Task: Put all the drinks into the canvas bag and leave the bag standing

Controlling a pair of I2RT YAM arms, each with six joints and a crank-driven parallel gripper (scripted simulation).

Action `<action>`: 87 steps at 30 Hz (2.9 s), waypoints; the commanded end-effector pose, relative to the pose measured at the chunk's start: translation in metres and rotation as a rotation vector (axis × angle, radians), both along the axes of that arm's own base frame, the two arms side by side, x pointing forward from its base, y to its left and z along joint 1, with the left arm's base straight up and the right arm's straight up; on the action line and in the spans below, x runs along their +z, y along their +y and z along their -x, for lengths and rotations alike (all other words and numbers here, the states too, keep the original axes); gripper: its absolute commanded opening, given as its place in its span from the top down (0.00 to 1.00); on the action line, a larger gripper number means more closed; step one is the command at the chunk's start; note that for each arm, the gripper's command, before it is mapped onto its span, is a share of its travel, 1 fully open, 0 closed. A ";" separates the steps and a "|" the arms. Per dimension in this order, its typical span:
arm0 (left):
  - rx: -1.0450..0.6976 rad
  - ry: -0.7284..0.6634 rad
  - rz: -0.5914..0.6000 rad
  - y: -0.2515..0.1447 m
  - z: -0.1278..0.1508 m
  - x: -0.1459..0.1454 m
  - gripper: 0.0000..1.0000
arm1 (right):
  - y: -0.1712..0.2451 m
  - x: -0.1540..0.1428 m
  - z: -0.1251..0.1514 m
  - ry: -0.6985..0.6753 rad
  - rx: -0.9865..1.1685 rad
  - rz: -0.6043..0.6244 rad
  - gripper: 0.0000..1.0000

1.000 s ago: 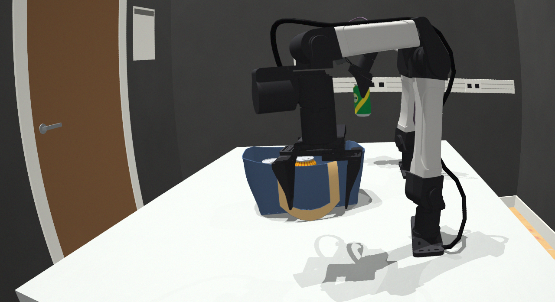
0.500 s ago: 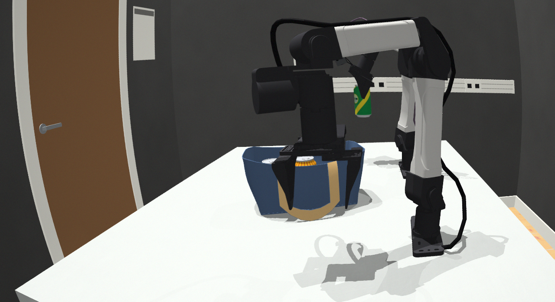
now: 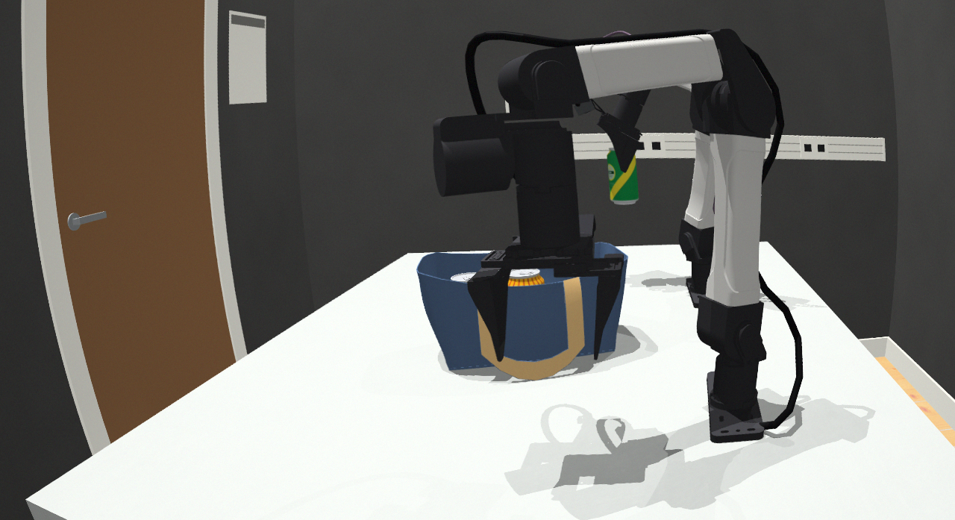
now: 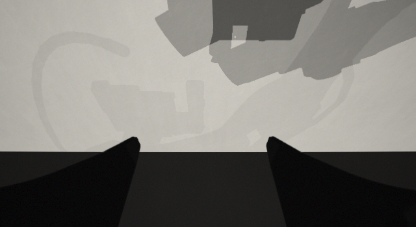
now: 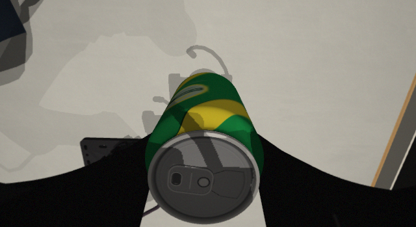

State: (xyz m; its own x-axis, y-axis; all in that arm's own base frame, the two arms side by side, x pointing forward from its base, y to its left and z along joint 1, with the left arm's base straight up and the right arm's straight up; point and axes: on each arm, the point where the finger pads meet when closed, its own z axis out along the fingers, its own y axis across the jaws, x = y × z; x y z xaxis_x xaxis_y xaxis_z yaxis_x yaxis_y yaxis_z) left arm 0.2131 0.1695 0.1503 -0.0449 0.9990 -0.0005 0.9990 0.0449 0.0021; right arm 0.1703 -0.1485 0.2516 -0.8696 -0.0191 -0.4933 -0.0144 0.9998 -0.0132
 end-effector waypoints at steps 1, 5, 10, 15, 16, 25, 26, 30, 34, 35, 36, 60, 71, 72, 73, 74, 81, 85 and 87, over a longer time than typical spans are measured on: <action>0.004 -0.071 -0.036 0.006 -0.009 0.017 0.00 | 0.009 0.011 -0.004 -0.044 -0.033 0.045 0.26; 0.004 -0.071 -0.036 0.006 -0.009 0.017 0.00 | 0.020 0.009 -0.007 -0.043 -0.037 0.043 0.26; 0.004 -0.071 -0.036 0.006 -0.009 0.017 0.00 | 0.027 0.008 -0.009 -0.041 -0.040 0.043 0.26; 0.004 -0.071 -0.036 0.006 -0.009 0.017 0.00 | 0.042 0.010 -0.013 -0.052 -0.041 0.045 0.26; 0.004 -0.071 -0.036 0.006 -0.009 0.017 0.00 | 0.044 0.012 -0.014 -0.059 -0.043 0.049 0.26; 0.004 -0.071 -0.036 0.006 -0.009 0.017 0.00 | 0.062 0.021 -0.021 -0.091 -0.004 0.064 0.26; 0.004 -0.071 -0.036 0.006 -0.009 0.017 0.00 | 0.062 0.021 -0.021 -0.091 -0.004 0.064 0.26; 0.004 -0.071 -0.036 0.006 -0.009 0.017 0.00 | 0.059 0.013 -0.019 -0.074 -0.019 0.054 0.26; 0.004 -0.071 -0.036 0.006 -0.009 0.017 0.00 | 0.060 0.018 -0.021 -0.094 -0.013 0.050 0.26; 0.004 -0.071 -0.036 0.006 -0.009 0.017 0.00 | 0.060 0.018 -0.021 -0.091 -0.015 0.051 0.26; 0.004 -0.071 -0.036 0.006 -0.009 0.017 0.00 | 0.067 0.004 -0.019 -0.046 -0.045 0.039 0.26; 0.004 -0.071 -0.036 0.006 -0.009 0.017 0.00 | 0.126 0.023 -0.035 -0.114 -0.010 0.041 0.26; 0.004 -0.071 -0.036 0.006 -0.009 0.017 0.00 | 0.141 0.022 -0.041 -0.113 -0.027 0.027 0.26; 0.004 -0.071 -0.036 0.006 -0.009 0.017 0.00 | 0.142 0.021 -0.042 -0.108 -0.026 0.027 0.26; 0.004 -0.071 -0.036 0.006 -0.009 0.017 0.00 | 0.142 0.021 -0.042 -0.105 -0.027 0.027 0.26; 0.004 -0.071 -0.036 0.006 -0.009 0.017 0.00 | 0.142 0.022 -0.042 -0.111 -0.030 0.022 0.26; 0.004 -0.071 -0.036 0.006 -0.009 0.017 0.00 | 0.157 0.019 -0.048 -0.100 -0.051 0.016 0.26; 0.004 -0.071 -0.036 0.006 -0.009 0.017 0.00 | 0.169 0.020 -0.051 -0.105 -0.050 0.014 0.26; 0.004 -0.071 -0.036 0.006 -0.009 0.017 0.00 | 0.175 0.021 -0.052 -0.109 -0.051 0.013 0.26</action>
State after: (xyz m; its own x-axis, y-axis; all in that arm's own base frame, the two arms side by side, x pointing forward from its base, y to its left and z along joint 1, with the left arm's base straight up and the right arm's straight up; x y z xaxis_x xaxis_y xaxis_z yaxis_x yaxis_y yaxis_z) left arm 0.2131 0.1695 0.1503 -0.0449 0.9990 -0.0005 0.9990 0.0449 0.0021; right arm 0.2039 0.0226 0.2489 -0.8721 -0.0341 -0.4881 -0.0240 0.9993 -0.0271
